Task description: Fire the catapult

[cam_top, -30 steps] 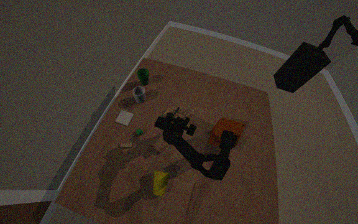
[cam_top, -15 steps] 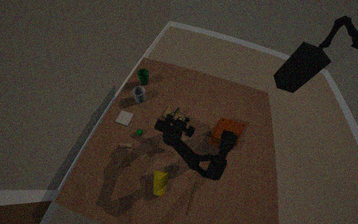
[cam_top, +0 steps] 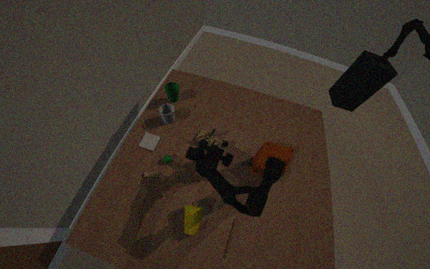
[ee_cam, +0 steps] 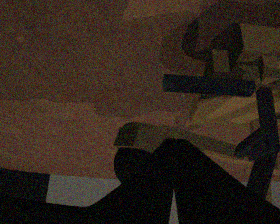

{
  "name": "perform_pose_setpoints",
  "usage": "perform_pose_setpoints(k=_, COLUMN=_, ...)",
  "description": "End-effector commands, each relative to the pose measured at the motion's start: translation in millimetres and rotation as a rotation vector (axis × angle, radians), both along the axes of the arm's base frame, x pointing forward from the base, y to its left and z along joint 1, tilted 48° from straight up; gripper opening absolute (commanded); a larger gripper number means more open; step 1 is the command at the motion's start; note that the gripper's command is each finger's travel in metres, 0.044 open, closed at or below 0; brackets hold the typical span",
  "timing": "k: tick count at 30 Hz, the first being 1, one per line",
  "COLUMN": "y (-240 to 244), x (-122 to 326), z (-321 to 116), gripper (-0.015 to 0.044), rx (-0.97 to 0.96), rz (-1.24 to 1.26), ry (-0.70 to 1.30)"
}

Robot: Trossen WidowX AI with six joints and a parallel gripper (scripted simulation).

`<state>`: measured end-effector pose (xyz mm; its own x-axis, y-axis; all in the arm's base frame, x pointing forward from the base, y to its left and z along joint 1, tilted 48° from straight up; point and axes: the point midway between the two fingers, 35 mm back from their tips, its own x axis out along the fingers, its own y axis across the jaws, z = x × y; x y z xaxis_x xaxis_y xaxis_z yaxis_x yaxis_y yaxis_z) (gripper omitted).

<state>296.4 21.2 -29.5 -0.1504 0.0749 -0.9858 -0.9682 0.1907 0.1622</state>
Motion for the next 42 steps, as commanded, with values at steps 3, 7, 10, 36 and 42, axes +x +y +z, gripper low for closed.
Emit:
perform_pose_setpoints(k=3, y=10, x=-3, z=-10, gripper=0.0000, rx=0.005, rz=-0.001, ry=0.010)
perform_pose_setpoints(k=7, y=15, x=-4, z=-14, gripper=0.0000, rx=0.005, rz=-0.001, ry=0.010)
perform_pose_setpoints(k=10, y=19, x=-4, z=-17, gripper=0.0000, rx=0.005, rz=-0.001, ry=0.011)
perform_pose_setpoints(k=36, y=-14, x=9, z=86, gripper=0.0000, rx=0.001, rz=0.002, ry=0.001)
perform_pose_setpoints(k=42, y=-12, x=22, z=71, gripper=0.0079, rx=0.012, rz=-0.062, ry=-0.025)
